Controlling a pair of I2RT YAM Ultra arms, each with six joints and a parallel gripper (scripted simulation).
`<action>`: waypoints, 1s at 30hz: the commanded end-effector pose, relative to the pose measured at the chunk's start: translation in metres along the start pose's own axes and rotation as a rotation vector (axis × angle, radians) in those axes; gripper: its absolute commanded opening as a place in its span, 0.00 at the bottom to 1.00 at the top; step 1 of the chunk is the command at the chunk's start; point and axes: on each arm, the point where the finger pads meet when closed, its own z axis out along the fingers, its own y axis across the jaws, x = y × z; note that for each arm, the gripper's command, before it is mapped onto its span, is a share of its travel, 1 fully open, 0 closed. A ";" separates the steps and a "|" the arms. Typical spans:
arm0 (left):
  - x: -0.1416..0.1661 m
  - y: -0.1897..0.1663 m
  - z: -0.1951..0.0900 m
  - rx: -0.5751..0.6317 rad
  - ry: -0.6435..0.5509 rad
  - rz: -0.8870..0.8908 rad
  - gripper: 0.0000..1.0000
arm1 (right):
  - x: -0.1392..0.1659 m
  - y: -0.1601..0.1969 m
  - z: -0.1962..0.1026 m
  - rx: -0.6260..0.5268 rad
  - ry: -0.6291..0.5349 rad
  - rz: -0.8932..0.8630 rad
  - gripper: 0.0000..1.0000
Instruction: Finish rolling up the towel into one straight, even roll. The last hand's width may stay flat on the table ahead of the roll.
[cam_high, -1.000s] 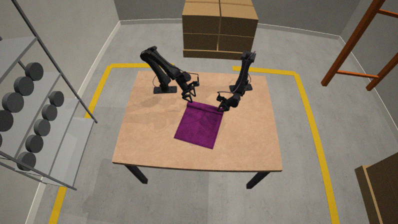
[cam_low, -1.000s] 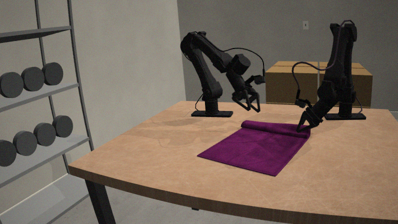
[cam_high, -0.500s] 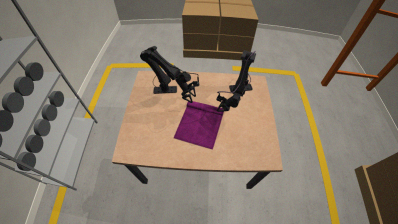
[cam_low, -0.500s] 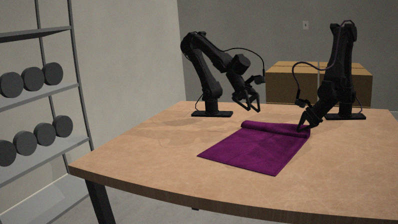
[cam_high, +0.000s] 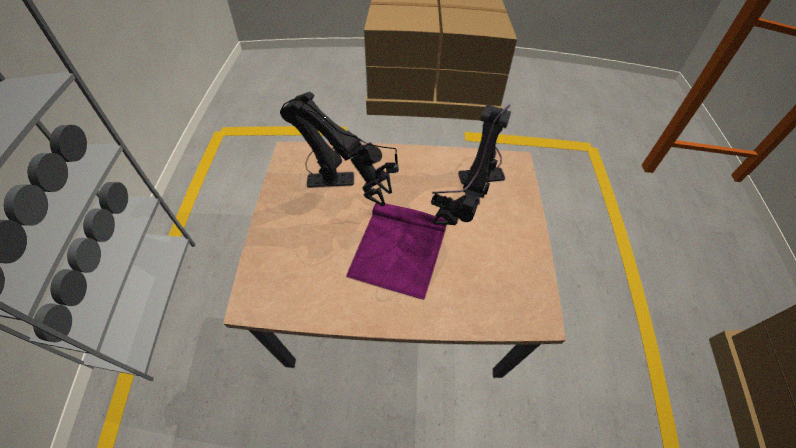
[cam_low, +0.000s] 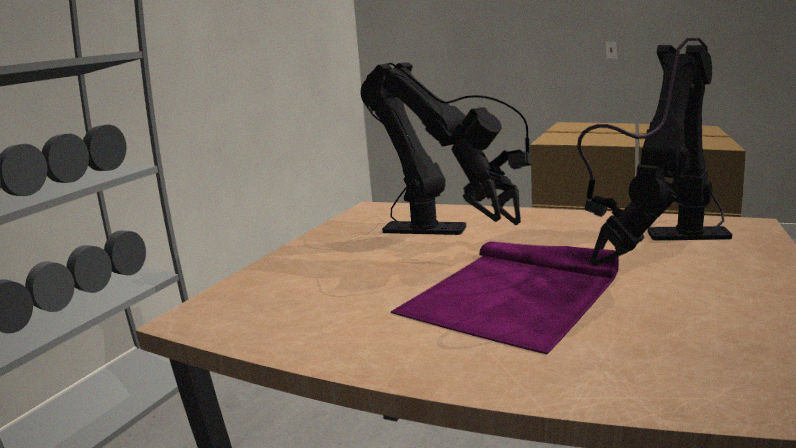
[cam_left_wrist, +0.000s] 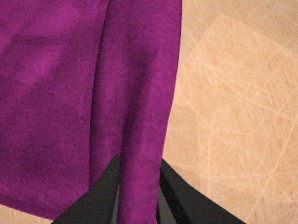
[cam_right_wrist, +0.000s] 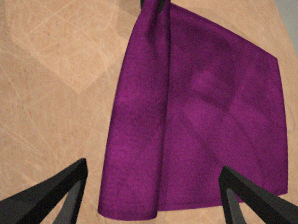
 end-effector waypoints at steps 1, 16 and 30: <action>0.000 -0.009 0.001 0.127 0.004 -0.101 0.19 | 0.002 0.001 0.004 0.006 0.012 0.010 0.98; -0.002 -0.008 -0.002 0.435 0.019 -0.353 0.19 | 0.003 -0.001 0.005 0.017 0.018 0.023 0.98; -0.004 -0.007 -0.005 0.683 0.032 -0.555 0.19 | 0.003 -0.001 0.005 0.017 0.018 0.024 0.98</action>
